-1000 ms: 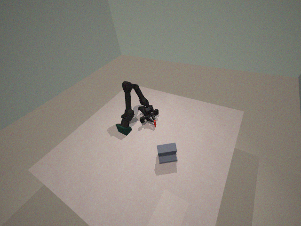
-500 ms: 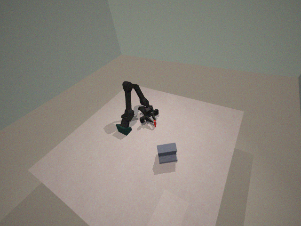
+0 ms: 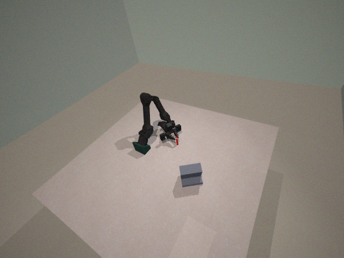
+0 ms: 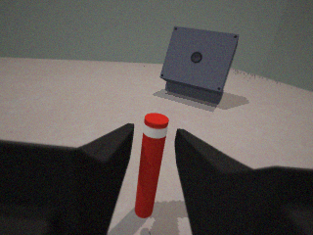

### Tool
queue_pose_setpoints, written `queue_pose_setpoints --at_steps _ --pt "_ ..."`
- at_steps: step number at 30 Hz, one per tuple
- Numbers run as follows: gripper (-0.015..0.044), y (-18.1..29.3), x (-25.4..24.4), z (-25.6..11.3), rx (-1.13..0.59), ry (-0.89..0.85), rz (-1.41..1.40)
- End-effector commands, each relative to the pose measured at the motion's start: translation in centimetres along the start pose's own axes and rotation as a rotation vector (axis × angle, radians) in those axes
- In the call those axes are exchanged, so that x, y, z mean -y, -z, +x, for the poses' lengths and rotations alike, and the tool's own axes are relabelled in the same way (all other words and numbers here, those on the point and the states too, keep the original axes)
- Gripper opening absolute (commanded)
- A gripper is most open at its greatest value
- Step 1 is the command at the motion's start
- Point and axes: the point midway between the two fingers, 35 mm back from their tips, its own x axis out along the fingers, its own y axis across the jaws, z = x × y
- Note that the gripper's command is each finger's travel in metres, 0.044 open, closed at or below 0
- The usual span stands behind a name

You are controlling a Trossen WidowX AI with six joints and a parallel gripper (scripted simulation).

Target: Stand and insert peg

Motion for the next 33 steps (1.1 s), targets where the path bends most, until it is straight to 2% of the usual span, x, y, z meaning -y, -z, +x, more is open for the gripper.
queue_pose_setpoints --at_steps 1,4,16,23,33 --pt "0.0130 0.0 0.0 0.0 0.000 0.000 0.001" --pt "0.0130 0.0 0.0 0.0 0.000 0.000 0.001" --pt "0.0440 0.0 0.0 0.0 0.000 0.000 0.001" --pt "0.0440 -0.6 -0.2 0.1 -0.004 0.012 0.002" --pt "0.0440 -10.9 -1.2 0.2 -0.032 0.046 0.015"
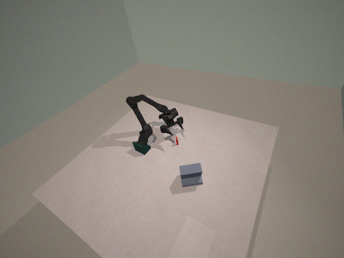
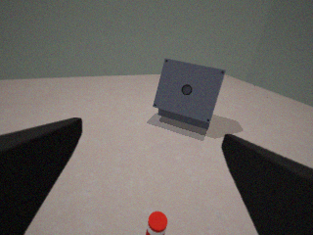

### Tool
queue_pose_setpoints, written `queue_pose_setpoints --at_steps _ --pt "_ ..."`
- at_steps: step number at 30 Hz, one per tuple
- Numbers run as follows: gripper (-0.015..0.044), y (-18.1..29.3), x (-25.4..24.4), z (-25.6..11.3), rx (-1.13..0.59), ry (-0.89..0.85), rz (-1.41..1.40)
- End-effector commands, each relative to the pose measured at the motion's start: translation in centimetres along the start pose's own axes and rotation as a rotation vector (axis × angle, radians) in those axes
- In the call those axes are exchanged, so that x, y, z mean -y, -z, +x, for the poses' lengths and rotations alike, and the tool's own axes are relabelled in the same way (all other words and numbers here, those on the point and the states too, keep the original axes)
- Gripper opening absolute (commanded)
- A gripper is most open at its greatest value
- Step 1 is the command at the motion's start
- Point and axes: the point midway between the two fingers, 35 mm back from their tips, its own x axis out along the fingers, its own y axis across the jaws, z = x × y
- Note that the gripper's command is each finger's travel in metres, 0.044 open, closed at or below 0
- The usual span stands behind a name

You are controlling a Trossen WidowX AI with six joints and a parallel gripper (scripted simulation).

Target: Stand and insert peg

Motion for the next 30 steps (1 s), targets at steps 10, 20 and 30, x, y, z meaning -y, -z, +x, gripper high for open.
queue_pose_setpoints --at_steps 10,20,30 --pt "0.0440 -7.9 0.9 -2.1 0.028 -0.056 -0.037" --pt "0.0440 -5.5 1.4 -0.6 -0.173 0.064 -0.274" --pt "0.0440 -3.1 2.5 0.4 -0.440 0.174 -0.444"
